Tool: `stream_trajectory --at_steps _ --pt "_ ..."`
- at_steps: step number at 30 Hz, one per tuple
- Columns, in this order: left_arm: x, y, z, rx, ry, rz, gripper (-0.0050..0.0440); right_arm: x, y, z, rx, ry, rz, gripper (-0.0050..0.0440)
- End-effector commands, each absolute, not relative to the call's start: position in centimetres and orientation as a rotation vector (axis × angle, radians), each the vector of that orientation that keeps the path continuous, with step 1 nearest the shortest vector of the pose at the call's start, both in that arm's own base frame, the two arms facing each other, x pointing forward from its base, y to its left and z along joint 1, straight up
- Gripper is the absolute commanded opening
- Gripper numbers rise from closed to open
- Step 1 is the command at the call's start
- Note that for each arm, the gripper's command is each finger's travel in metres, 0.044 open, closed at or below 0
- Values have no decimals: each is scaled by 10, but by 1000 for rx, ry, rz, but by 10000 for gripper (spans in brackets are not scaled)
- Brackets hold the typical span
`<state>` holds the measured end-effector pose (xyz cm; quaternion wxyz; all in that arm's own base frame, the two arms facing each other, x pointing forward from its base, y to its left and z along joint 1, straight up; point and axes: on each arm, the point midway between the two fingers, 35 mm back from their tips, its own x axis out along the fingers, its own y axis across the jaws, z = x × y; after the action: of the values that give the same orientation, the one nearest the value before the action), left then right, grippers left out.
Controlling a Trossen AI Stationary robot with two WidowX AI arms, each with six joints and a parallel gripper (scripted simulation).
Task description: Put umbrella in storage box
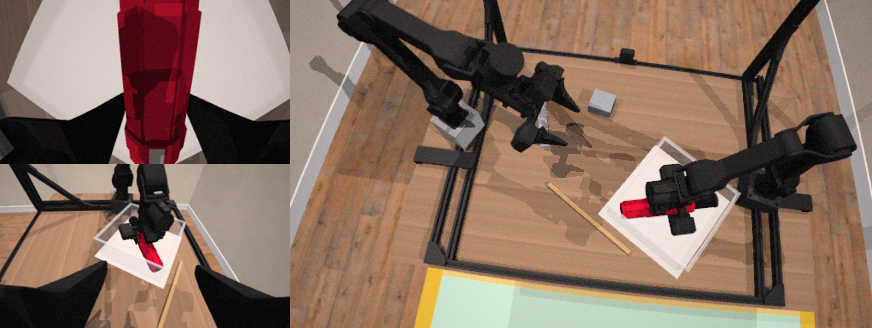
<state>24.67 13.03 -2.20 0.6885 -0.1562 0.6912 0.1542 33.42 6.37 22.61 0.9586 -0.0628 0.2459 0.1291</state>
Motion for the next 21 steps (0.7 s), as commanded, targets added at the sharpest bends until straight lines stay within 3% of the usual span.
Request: stream_trajectory --at_steps 1,4,9,21 --pt "247 131 -21 -345 1543 345 292 334 64 226 -130 498 262 400" --pt "247 131 -21 -345 1543 345 292 334 64 226 -130 498 262 400" --pt "247 131 -21 -345 1543 345 400 334 64 226 -130 498 262 400" --pt "247 131 -21 -345 1543 345 400 334 64 226 -130 498 262 400"
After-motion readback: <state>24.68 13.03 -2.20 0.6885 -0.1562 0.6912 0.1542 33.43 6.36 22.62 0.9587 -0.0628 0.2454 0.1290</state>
